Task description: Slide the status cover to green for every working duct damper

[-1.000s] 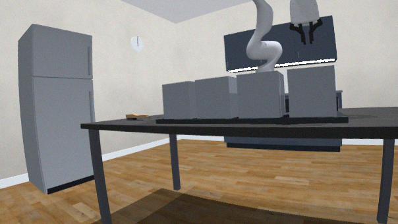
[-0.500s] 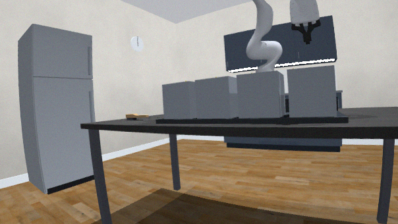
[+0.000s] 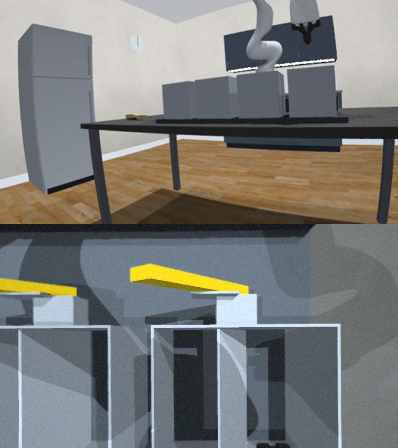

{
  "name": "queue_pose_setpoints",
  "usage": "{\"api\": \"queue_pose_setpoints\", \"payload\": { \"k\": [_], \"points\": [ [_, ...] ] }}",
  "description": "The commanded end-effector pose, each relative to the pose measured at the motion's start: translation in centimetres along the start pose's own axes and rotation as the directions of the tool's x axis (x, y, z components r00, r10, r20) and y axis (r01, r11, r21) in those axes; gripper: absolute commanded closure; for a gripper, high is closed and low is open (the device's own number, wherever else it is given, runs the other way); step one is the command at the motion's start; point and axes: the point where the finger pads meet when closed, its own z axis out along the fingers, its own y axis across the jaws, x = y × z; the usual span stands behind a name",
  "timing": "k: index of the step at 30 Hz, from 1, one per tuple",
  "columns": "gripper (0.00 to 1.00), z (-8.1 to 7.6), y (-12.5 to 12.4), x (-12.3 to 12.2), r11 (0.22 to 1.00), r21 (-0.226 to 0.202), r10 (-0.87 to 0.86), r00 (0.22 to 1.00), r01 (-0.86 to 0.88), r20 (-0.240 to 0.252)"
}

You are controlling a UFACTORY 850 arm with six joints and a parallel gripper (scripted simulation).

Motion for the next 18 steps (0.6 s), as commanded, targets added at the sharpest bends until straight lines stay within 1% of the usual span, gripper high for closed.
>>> {"api": "queue_pose_setpoints", "payload": {
  "k": [1, 4, 7, 10, 14, 16, 18],
  "points": [
    [1.0, -0.12, 0.04, -0.07, 1.0, -0.001, 0.0, 1.0, 0.0, 0.002],
    [1.0, -0.12, 0.04, -0.07, 1.0, -0.001, -0.009, 1.0, 0.009, 0.002],
    [1.0, -0.12, 0.04, -0.07, 0.998, -0.001, -0.06, 0.998, 0.06, 0.002],
    [1.0, -0.12, 0.05, -0.07, 0.985, -0.001, -0.174, 0.985, 0.174, 0.002],
    [1.0, -0.12, 0.05, -0.06, 0.948, -0.001, -0.318, 0.948, 0.319, 0.002],
    [1.0, -0.12, 0.05, -0.06, 0.948, -0.001, -0.318, 0.948, 0.319, 0.002],
    [1.0, -0.12, 0.06, -0.06, 0.901, 0.0, -0.434, 0.901, 0.434, 0.002]
  ]
}}
